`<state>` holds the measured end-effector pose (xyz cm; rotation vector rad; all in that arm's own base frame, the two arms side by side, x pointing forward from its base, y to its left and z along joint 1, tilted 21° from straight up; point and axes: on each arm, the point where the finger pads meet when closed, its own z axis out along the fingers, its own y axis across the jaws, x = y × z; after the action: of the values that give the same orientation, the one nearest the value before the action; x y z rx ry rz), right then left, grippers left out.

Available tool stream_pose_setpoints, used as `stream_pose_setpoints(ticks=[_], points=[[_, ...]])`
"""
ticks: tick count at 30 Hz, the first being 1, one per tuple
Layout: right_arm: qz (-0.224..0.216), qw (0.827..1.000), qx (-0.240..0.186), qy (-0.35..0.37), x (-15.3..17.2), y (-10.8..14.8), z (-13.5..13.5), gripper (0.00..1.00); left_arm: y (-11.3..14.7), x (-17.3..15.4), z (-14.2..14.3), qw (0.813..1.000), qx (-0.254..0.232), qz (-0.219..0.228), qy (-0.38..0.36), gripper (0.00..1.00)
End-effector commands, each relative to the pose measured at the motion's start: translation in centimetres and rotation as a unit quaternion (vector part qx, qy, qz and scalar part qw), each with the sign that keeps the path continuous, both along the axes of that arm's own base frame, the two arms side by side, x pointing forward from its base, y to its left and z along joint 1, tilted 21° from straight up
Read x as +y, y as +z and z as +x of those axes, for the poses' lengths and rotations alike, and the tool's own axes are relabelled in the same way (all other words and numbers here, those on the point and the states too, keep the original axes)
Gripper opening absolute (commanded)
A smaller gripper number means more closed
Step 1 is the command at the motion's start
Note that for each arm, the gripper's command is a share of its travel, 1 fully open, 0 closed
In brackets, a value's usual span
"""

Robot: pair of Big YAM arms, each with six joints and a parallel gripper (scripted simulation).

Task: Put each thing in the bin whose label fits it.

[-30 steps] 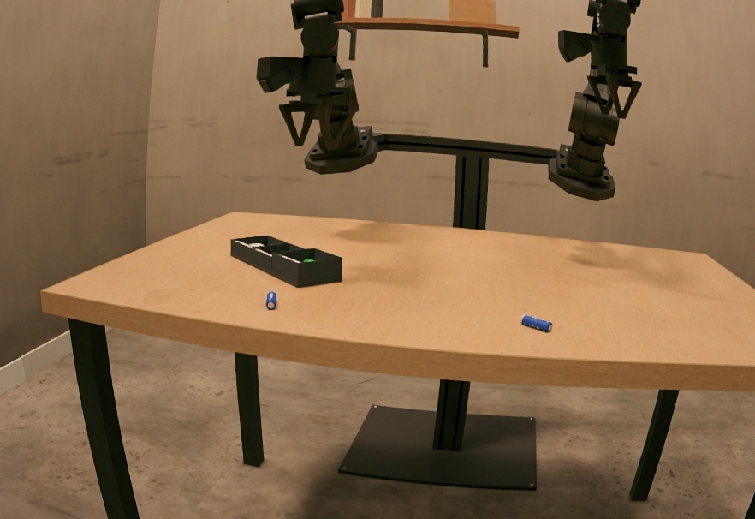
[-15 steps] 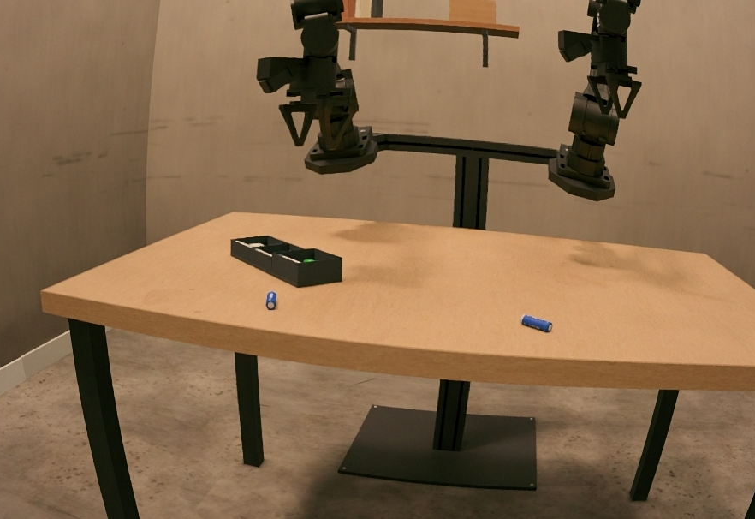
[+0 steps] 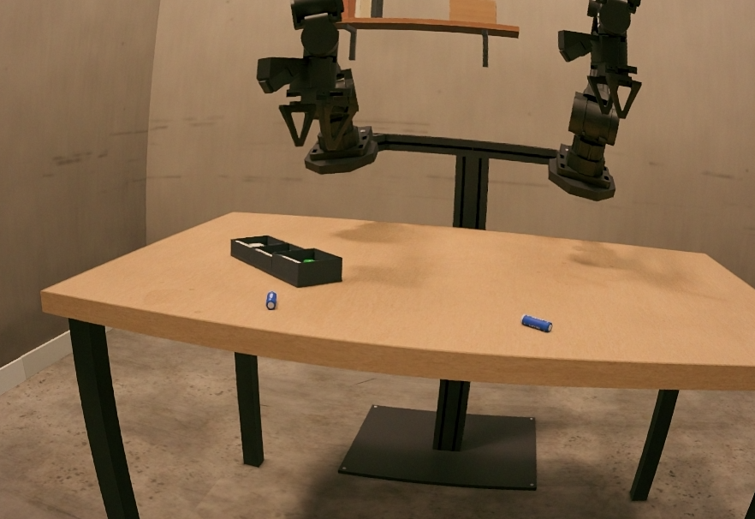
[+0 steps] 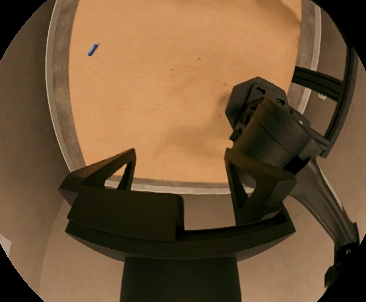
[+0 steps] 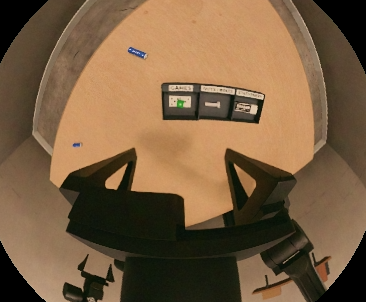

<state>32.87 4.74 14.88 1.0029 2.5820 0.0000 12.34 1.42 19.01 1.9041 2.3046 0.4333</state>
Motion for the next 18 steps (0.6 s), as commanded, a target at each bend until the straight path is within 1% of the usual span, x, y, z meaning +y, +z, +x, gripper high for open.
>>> stream_pose_setpoints(ticks=[1, 2, 3, 4, 6, 7, 8, 17, 18], points=[[0.003, 1.0, -0.015, 0.0, 0.29, 1.1, 0.96, 1.0, 3.28, -0.03, 0.54, 0.999, -0.035, -0.005, -0.002, 1.0], [0.003, 1.0, -0.015, 0.0, 0.28, 1.1, 0.97, 1.0, 3.28, -0.03, 0.54, 0.999, -0.035, -0.005, -0.002, 1.0], [0.003, 1.0, -0.012, -0.002, 0.44, 0.57, 1.16, 1.0, 3.28, -0.03, 0.54, 0.999, -0.035, -0.005, -0.002, 1.0], [0.003, 1.0, -0.015, 0.0, 0.28, 1.09, 0.97, 1.0, 3.28, -0.03, 0.54, 0.999, -0.035, -0.005, -0.002, 1.0], [0.003, 1.0, -0.015, 0.0, 0.28, 1.08, 0.97, 1.0, 3.28, -0.03, 0.54, 0.999, -0.035, -0.005, -0.002, 1.0], [0.003, 1.0, -0.011, -0.002, 0.37, 0.47, 1.11, 1.0, 3.28, -0.03, 0.54, 0.999, -0.035, -0.005, -0.002, 1.0], [0.003, 1.0, -0.015, 0.0, 0.27, 1.08, 0.97, 1.0, 3.28, -0.03, 0.54, 0.999, -0.035, -0.005, -0.002, 1.0], [0.003, 1.0, -0.015, 0.0, 0.26, 1.06, 0.98, 1.0, 3.28, -0.03, 0.54, 0.999, -0.035, -0.005, -0.002, 1.0], [0.002, 1.0, -0.008, -0.002, 0.21, 0.2, 0.95, 1.0, 3.28, -0.03, 0.54, 0.999, -0.035, -0.005, -0.002, 1.0]])
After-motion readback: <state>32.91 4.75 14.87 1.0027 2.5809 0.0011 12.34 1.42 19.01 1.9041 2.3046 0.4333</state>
